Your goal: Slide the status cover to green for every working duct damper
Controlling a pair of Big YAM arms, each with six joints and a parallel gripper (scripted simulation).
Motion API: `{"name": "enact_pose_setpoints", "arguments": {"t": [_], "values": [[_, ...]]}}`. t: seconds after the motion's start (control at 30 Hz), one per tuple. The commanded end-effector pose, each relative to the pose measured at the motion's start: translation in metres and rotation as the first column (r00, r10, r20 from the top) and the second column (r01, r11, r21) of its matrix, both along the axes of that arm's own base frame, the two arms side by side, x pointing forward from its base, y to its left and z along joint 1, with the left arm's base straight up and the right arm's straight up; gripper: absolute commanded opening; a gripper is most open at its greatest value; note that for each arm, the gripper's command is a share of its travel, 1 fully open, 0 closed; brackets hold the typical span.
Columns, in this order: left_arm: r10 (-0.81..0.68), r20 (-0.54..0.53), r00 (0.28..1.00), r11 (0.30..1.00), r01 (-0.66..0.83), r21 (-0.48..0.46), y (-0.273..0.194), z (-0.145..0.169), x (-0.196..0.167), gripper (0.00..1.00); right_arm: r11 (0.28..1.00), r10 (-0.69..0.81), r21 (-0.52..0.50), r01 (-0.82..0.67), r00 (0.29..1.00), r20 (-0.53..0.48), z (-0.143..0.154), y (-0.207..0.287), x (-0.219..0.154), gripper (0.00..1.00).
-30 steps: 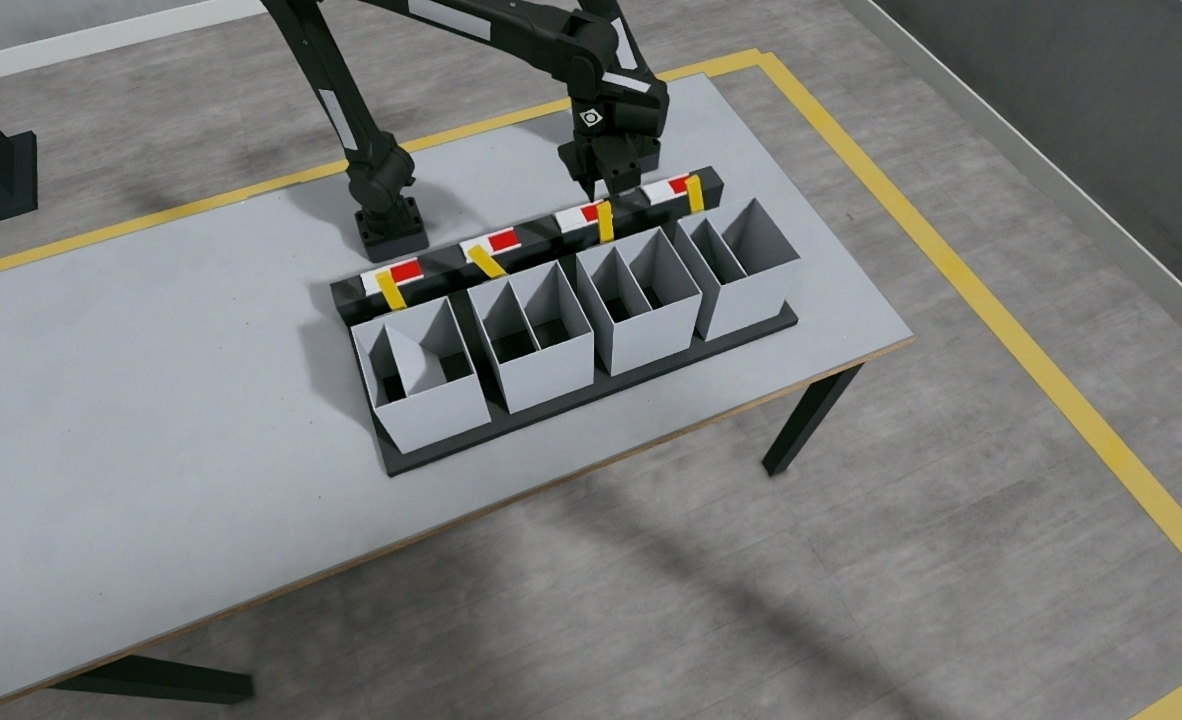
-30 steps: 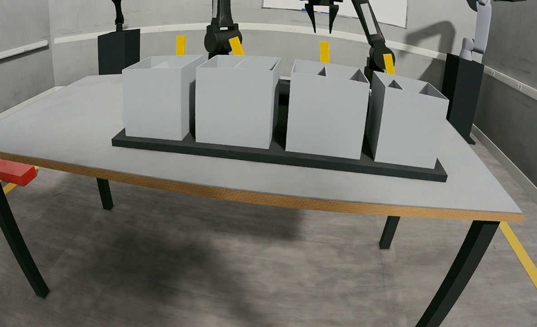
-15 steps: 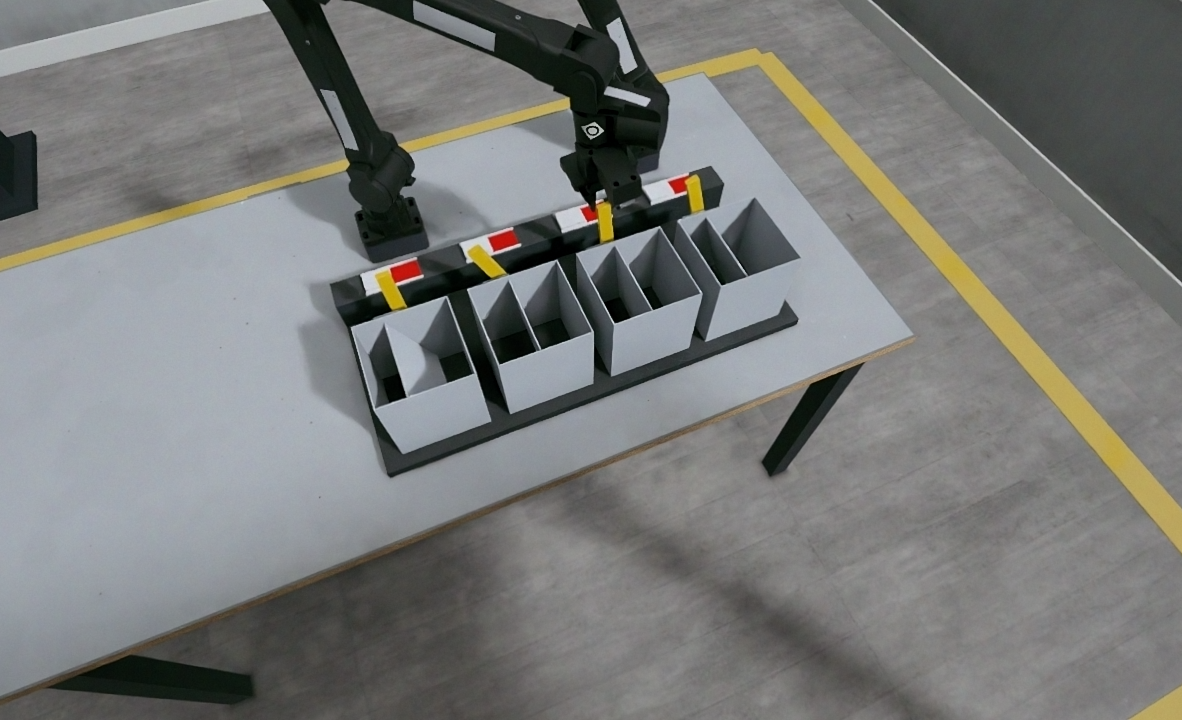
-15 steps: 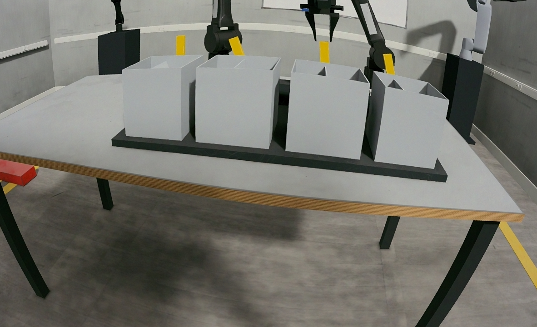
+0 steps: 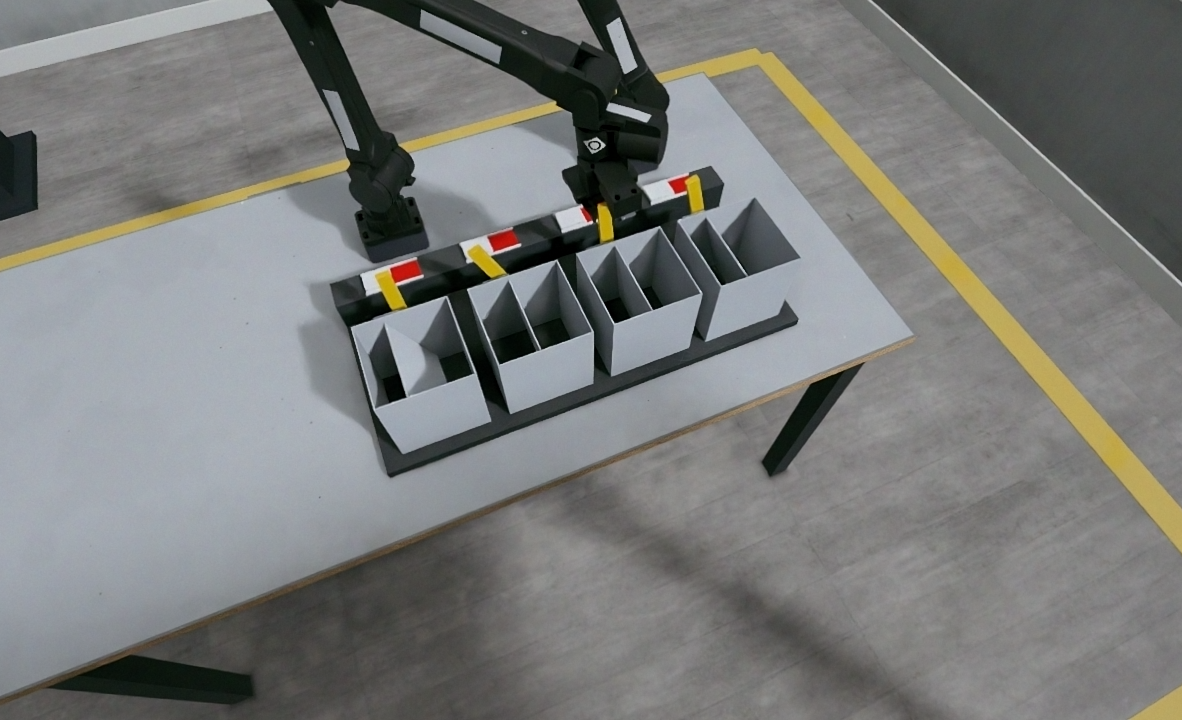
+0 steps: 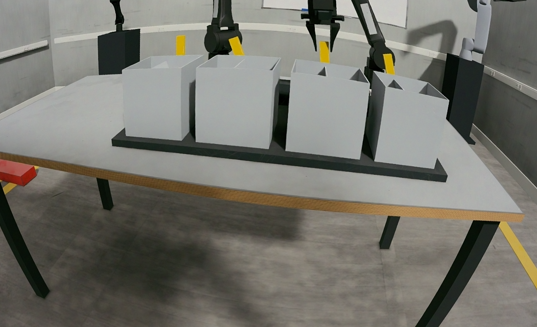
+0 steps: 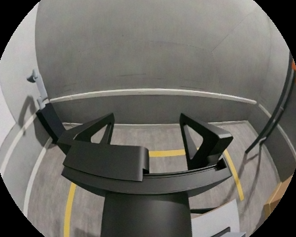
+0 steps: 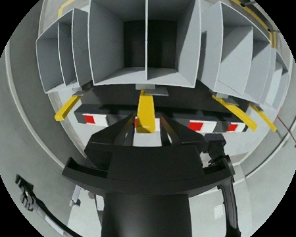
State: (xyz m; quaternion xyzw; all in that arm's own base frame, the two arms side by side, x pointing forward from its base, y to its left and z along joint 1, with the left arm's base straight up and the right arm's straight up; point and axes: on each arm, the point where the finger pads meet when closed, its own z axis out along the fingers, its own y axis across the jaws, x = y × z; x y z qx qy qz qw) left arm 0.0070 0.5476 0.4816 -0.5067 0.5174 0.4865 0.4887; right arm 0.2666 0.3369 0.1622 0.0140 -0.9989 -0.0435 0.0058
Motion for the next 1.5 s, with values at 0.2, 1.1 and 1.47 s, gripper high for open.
{"name": "enact_pose_setpoints", "arguments": {"t": [0.2, 1.1, 1.47], "values": [[0.009, 0.009, 1.0, 0.999, -0.009, 0.049, -0.0028, 0.0189, -0.0044, 1.0, 1.0, -0.007, 0.018, 0.007, 1.0, 0.021, -0.0047, 0.0086, 0.0002, 0.36], [0.009, 0.009, 1.0, 0.999, -0.009, 0.049, -0.0028, 0.0189, -0.0044, 1.0, 1.0, -0.007, 0.015, 0.007, 1.0, 0.018, -0.0079, 0.0091, 0.0002, 0.36], [0.009, 0.009, 1.0, 0.999, -0.009, 0.049, -0.0028, 0.0189, -0.0044, 1.0, 1.0, -0.007, 0.015, 0.007, 1.0, 0.018, -0.0079, 0.0091, 0.0002, 0.36]]}}
